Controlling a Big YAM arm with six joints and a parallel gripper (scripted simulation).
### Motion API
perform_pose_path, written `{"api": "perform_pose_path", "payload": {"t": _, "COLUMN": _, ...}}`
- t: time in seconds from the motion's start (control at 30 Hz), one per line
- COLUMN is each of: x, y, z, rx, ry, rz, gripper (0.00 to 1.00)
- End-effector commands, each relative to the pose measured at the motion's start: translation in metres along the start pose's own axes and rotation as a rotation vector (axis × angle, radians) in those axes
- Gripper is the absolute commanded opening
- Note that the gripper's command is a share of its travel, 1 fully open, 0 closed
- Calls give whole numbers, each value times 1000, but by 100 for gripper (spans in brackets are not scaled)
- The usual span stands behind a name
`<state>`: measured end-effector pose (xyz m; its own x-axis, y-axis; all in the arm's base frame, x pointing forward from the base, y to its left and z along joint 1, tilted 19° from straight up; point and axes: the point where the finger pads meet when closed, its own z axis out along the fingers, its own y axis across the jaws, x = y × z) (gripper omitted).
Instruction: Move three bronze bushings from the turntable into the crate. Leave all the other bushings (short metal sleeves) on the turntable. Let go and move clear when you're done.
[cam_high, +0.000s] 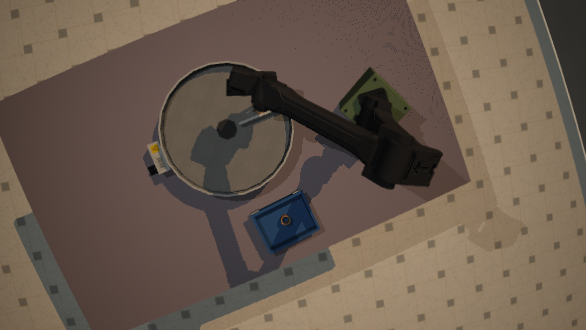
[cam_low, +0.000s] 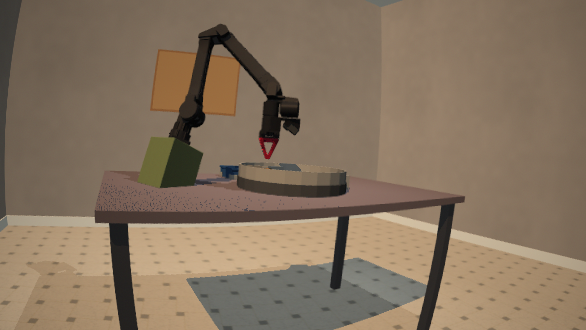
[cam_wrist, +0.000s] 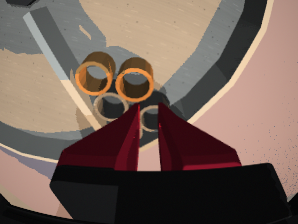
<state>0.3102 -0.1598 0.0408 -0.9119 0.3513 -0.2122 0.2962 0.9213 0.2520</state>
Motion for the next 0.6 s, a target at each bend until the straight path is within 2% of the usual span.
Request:
{"api": "perform_pose_path", "payload": {"t": 0.0, "x": -21, "y": -5, "z": -13, "rx": 8, "ry": -40, "rz": -17, "gripper": 13}}
{"api": "perform_pose_path", "payload": {"t": 0.57, "x": -11, "y": -3, "z": -11, "rx": 6, "ry": -33, "rz": -14, "gripper": 13}}
